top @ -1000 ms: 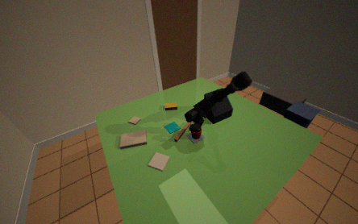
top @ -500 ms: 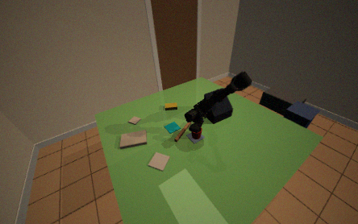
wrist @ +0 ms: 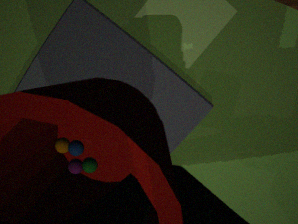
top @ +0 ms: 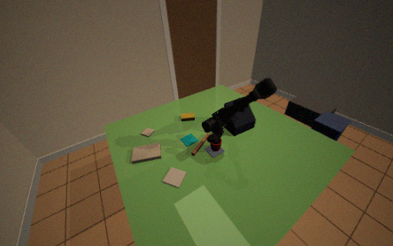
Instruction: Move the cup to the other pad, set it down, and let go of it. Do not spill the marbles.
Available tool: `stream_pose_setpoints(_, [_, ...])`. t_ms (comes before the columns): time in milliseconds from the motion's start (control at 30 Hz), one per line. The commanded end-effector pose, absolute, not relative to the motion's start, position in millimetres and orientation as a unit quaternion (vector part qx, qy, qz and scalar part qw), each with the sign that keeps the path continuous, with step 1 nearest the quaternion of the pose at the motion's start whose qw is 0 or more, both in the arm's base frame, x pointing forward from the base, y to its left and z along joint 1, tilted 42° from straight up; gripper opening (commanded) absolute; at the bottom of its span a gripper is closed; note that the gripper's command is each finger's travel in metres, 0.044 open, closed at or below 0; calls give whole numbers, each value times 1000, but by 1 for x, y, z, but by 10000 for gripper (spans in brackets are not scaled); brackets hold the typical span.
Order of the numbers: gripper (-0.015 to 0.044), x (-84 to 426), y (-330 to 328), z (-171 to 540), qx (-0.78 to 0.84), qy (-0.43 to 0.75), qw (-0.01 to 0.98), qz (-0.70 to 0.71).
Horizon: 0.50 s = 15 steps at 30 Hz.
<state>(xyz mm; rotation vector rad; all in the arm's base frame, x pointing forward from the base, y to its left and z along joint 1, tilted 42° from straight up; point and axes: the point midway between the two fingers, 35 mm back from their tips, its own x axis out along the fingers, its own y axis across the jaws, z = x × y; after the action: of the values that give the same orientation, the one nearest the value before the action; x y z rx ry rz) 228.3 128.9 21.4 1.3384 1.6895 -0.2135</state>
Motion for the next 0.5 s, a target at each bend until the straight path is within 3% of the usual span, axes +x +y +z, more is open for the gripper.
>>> stream_pose_setpoints(0, [0,231,122,32,548,684,475,-80])
stream_pose_setpoints(467, [0,223,99,45,549,684,473,-83])
